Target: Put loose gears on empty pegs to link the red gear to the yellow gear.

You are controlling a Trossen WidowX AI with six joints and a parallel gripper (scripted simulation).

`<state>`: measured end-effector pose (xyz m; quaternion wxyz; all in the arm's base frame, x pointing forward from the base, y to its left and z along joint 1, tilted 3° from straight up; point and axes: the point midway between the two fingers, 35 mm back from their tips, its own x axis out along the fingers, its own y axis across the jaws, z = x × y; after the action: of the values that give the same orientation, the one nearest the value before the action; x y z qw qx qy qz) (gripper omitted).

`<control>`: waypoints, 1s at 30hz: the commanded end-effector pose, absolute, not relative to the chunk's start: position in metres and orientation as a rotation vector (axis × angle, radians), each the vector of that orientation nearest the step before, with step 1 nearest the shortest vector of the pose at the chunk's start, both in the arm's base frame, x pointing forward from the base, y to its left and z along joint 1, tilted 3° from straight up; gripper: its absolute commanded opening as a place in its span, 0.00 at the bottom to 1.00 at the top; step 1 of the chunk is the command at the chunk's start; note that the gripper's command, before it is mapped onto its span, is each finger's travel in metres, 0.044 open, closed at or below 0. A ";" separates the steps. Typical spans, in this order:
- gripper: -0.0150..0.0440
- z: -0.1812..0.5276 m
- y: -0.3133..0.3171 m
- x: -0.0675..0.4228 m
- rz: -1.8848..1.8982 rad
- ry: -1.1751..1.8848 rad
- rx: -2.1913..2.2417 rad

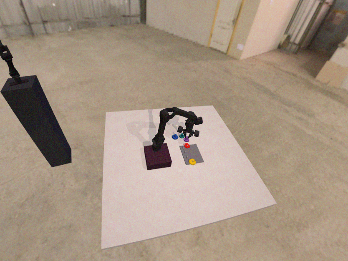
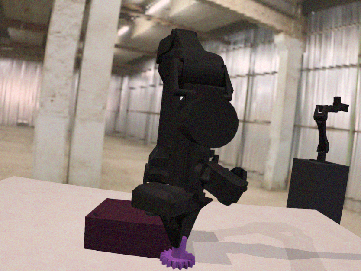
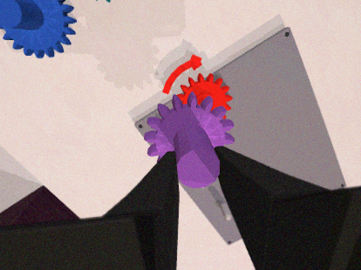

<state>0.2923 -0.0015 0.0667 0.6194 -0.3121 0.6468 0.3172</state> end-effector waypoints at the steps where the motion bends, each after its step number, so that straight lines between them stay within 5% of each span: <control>1: 0.25 0.064 -0.007 0.289 0.725 1.484 -0.724; 30: 0.25 0.037 -0.031 0.260 0.725 1.487 -0.724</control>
<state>0.2598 -0.0295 0.0359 0.6181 -0.3116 0.6485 0.3167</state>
